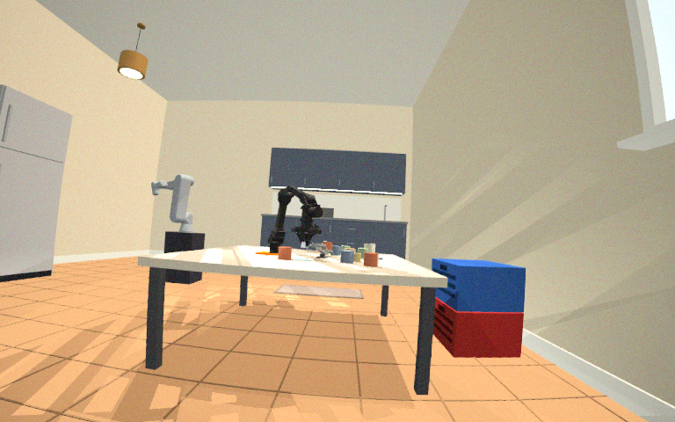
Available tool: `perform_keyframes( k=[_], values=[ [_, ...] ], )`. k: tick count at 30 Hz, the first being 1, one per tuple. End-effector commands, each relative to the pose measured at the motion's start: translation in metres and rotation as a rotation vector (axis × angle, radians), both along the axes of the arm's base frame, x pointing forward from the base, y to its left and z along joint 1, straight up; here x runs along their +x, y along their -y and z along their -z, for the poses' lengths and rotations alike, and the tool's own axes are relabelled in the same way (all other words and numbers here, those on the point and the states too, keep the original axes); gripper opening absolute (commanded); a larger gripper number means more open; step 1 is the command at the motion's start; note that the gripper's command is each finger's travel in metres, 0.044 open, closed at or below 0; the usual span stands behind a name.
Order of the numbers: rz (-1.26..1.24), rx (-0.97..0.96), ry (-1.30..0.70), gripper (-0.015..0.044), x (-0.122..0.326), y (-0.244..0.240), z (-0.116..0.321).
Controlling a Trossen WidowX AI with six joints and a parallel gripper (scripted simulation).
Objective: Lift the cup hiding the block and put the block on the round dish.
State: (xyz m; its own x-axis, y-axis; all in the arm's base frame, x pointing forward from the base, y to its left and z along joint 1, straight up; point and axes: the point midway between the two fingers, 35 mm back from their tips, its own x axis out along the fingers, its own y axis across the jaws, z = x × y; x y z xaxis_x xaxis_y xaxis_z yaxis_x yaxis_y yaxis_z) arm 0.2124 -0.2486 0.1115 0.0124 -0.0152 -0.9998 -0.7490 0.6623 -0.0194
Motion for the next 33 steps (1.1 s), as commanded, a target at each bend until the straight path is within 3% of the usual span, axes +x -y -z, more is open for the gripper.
perform_keyframes(
  k=[1, 11, 29, 33],
  values=[
    [-0.013, -0.008, 0.006, 0.0, 0.0, 0.002, 0.004],
    [-0.013, -0.008, 0.006, 0.0, 0.001, 0.003, 0.042],
    [-0.013, -0.008, 0.006, 0.0, 0.001, 0.004, 0.063],
    [-0.009, -0.007, 0.006, 0.0105, 0.001, 0.003, 0.059]
  ],
)
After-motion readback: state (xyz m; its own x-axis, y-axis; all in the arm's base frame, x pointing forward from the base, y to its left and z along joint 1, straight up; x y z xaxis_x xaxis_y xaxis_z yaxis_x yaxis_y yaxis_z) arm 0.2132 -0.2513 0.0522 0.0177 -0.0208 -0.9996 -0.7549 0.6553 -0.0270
